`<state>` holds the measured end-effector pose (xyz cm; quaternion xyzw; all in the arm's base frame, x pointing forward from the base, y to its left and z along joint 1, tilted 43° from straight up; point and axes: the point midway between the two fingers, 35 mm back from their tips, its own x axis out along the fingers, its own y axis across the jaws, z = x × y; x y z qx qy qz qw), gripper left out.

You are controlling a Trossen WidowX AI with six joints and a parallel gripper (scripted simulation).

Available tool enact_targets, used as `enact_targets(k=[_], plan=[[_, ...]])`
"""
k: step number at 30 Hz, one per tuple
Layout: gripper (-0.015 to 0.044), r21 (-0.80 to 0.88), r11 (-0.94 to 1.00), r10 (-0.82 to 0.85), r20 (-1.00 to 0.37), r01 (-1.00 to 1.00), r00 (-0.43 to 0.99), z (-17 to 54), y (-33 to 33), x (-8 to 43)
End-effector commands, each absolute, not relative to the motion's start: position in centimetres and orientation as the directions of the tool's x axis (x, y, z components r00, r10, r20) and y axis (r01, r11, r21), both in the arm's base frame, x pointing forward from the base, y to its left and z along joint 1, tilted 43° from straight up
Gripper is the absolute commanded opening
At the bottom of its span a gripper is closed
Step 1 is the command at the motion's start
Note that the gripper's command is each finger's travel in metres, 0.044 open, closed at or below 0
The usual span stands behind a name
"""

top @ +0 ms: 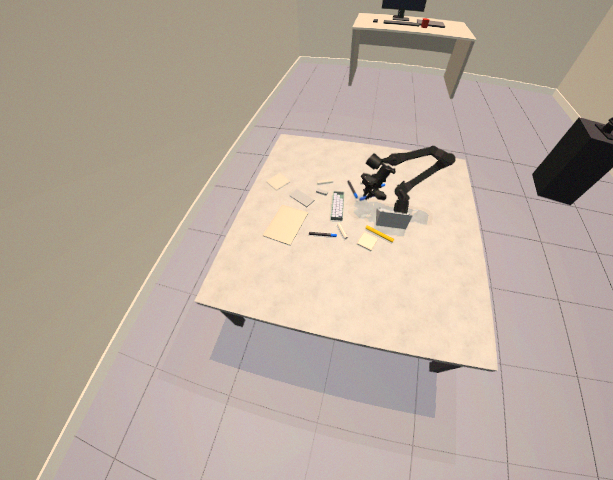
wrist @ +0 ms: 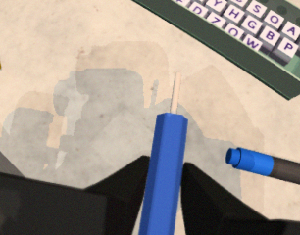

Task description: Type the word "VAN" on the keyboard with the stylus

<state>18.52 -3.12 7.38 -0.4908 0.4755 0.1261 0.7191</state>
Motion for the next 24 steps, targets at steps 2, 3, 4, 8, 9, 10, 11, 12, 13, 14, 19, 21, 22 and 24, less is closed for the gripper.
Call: enact_targets(k=[2,3,4,8,9,10,11,12,13,14,19,21,22,24], plan=[[0.0,-0.601,0.488,-0.286,-0.796,-0.633,0.534,8.5,-2.7,18.5],[0.0,-0.601,0.488,-0.286,-0.796,-0.633,0.534,8.5,-2.7,18.5],[0.0,-0.601,0.488,-0.286,-0.796,-0.633,0.534,8.5,-2.7,18.5],[0.0,-0.601,0.488,-0.286,-0.796,-0.633,0.534,8.5,-2.7,18.5],[0.0,-0.601,0.488,-0.286,-0.796,-0.633,0.534,8.5,-2.7,18.5],[0.0,-0.601,0.488,-0.286,-0.796,-0.633,0.534,8.5,-2.7,18.5],[0.0,-0.601,0.488,-0.286,-0.796,-0.633,0.534,8.5,-2.7,18.5],[0.0,-0.601,0.488,-0.286,-0.796,-0.633,0.534,8.5,-2.7,18.5],[0.0,-0.601,0.488,-0.286,-0.796,-0.633,0.534,8.5,-2.7,18.5],[0.0,-0.592,0.49,-0.284,-0.803,-0.64,0.524,8.2,-2.7,18.4],[0.0,-0.53,0.612,-0.247,-0.833,-0.587,0.495,8.6,-1.9,19.0],[0.0,-0.497,0.665,-0.23,-0.847,-0.558,0.48,8.8,-1.6,19.3],[0.0,-0.479,0.69,-0.222,-0.853,-0.542,0.472,8.9,-1.4,19.5],[0.0,-0.443,0.738,-0.205,-0.866,-0.508,0.457,9.1,-1.1,19.8]])
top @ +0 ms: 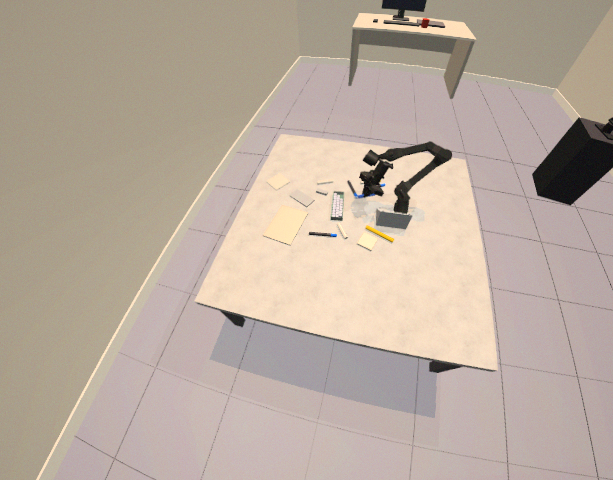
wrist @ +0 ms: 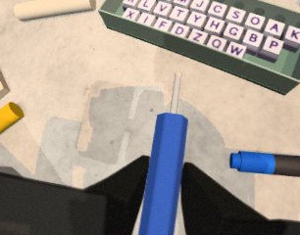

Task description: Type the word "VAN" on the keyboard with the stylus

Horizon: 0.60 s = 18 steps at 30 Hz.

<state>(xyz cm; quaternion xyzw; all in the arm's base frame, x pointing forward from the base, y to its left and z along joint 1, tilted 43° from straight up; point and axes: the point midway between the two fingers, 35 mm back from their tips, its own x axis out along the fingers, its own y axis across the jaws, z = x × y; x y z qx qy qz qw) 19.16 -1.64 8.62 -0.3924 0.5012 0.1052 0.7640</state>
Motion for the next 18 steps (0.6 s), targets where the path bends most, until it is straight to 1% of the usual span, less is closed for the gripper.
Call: enact_targets(k=[1,10,18], plan=[[0.0,-0.424,0.761,-0.196,-0.872,-0.49,0.449,9.2,-0.9,19.9],[0.0,-0.241,0.924,-0.12,-0.919,-0.296,0.374,9.8,0.7,21.5],[0.0,-0.08,0.994,-0.053,-0.952,-0.079,0.301,10.1,2.1,23.0]])
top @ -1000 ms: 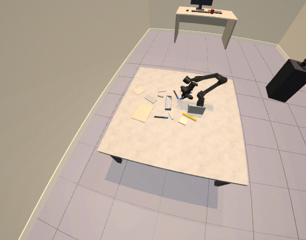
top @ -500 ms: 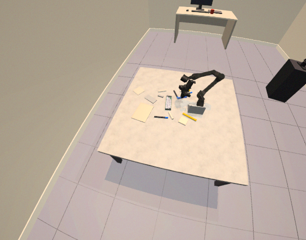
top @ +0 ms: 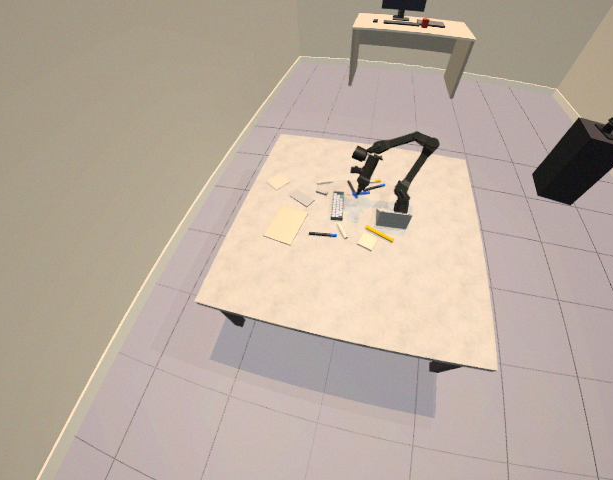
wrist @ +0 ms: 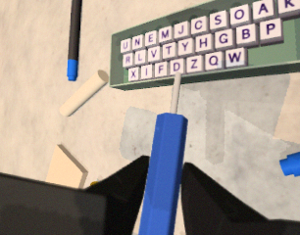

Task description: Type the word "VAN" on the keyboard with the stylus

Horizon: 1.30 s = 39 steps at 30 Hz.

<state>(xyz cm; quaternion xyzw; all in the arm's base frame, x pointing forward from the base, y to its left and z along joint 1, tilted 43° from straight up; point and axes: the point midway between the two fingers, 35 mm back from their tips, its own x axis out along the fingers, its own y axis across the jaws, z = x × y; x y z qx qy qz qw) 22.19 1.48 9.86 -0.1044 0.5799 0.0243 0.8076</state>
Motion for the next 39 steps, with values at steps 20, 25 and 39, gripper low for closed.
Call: enact_targets(k=[20,25,39], plan=[[0.0,0.149,0.826,0.115,-0.989,0.543,0.097,9.8,5.9,26.9],[0.0,0.144,0.716,0.156,-0.987,0.683,0.044,9.5,6.9,28.0],[0.0,-0.009,0.317,0.267,-0.958,0.948,-0.099,8.0,9.5,30.7]])
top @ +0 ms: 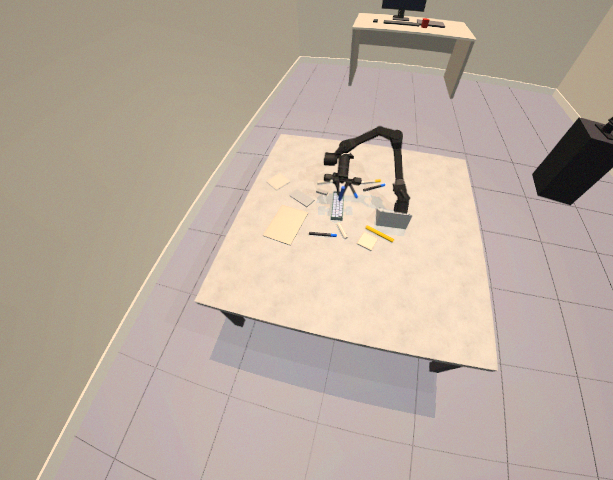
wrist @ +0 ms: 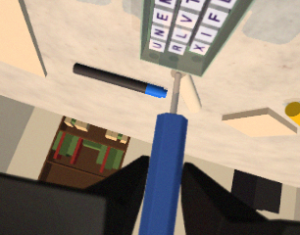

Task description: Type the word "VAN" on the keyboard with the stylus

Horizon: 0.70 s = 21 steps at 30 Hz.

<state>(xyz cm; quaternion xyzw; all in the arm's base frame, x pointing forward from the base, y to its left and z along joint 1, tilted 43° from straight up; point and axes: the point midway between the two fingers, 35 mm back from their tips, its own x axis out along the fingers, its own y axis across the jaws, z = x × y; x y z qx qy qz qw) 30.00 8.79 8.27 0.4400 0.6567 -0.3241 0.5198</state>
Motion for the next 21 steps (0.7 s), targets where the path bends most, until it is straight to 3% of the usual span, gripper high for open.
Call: enact_targets(k=[1,21], plan=[[0.0,-0.018,0.301,0.271,-0.957,0.953,-0.104,7.9,9.6,30.8],[0.0,-0.021,0.296,0.272,-0.956,0.955,-0.106,5.4,7.3,31.3]])
